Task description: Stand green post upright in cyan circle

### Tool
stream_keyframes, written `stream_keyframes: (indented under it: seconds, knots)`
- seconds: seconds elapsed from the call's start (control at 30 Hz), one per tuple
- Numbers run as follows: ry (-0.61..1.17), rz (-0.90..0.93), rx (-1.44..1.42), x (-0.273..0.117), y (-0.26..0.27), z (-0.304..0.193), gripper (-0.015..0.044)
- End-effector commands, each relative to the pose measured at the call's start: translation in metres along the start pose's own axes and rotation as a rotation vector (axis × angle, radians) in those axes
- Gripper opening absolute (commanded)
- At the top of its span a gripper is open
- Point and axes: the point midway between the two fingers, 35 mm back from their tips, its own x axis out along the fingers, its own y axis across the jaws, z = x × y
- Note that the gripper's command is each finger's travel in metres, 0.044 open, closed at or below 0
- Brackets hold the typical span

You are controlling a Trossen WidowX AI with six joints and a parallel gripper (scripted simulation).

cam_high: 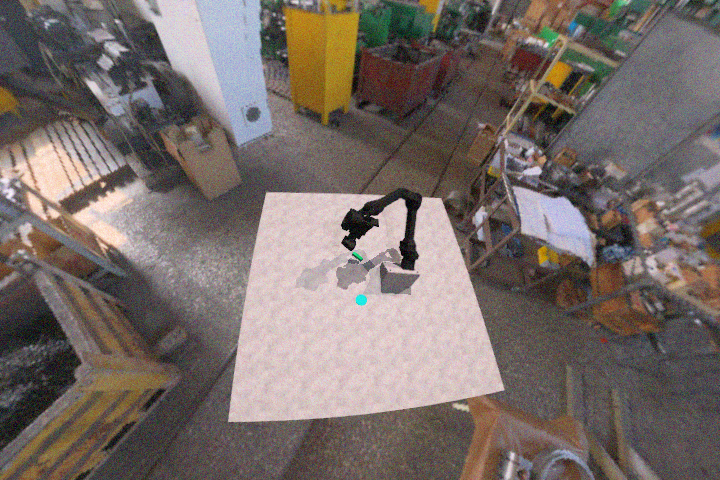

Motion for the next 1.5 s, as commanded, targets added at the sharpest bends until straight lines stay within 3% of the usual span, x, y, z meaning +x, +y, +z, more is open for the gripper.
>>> stream_keyframes:
  seconds: [0.0,0.27,0.43,0.73,0.9,1.17,1.47]
  knots:
    - [0.128,-0.068,0.072,0.019,-0.022,-0.015,0.0233]
    - [0.406,-0.252,0.225,0.043,-0.076,-0.055,0.0233]
    - [0.413,-0.256,0.229,0.046,-0.077,-0.057,0.0233]
    - [0.411,-0.258,0.229,0.141,-0.098,-0.101,0.0233]
    - [0.409,-0.261,0.228,0.148,-0.102,-0.106,0.0233]
    - [0.409,-0.261,0.228,0.148,-0.102,-0.106,0.0022]
    - [0.411,-0.256,0.23,0.137,-0.097,-0.098,0.0022]
